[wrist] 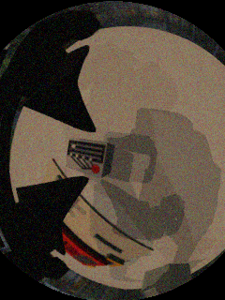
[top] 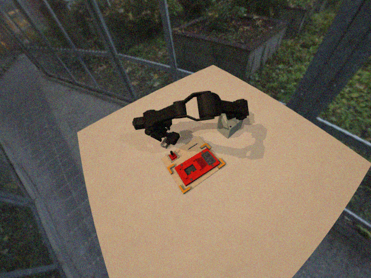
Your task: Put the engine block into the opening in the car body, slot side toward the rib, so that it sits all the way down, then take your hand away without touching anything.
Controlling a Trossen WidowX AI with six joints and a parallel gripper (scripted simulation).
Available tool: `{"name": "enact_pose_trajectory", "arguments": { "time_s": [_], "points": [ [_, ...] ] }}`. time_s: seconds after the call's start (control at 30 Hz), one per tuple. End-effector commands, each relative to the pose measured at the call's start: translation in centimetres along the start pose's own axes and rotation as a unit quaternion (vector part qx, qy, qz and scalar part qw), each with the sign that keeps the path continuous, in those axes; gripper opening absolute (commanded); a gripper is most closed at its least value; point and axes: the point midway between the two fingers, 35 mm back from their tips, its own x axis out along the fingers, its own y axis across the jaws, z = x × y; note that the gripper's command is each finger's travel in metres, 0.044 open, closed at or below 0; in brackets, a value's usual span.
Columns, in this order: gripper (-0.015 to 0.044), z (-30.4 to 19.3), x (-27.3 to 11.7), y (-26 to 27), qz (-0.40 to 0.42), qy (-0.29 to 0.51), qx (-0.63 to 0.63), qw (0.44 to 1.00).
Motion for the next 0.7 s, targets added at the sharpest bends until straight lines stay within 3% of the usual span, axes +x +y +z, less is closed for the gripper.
{"name": "enact_pose_trajectory", "arguments": {
  "time_s": [0.0, 0.3, 0.47, 0.67],
  "points": [
    [0.0177, 0.0, 0.1, -0.1, -0.002, 0.002, 0.004, 1.0],
    [0.0118, 0.0, 0.1, -0.1, -0.002, 0.002, 0.004, 1.0],
    [0.0, 0.0, -0.3, -0.1, -0.002, 0.002, 0.002, 1.0],
    [0.0, -0.2, -1.3, 0.1, -0.002, 0.002, 0.0, 1.0]
  ]
}}
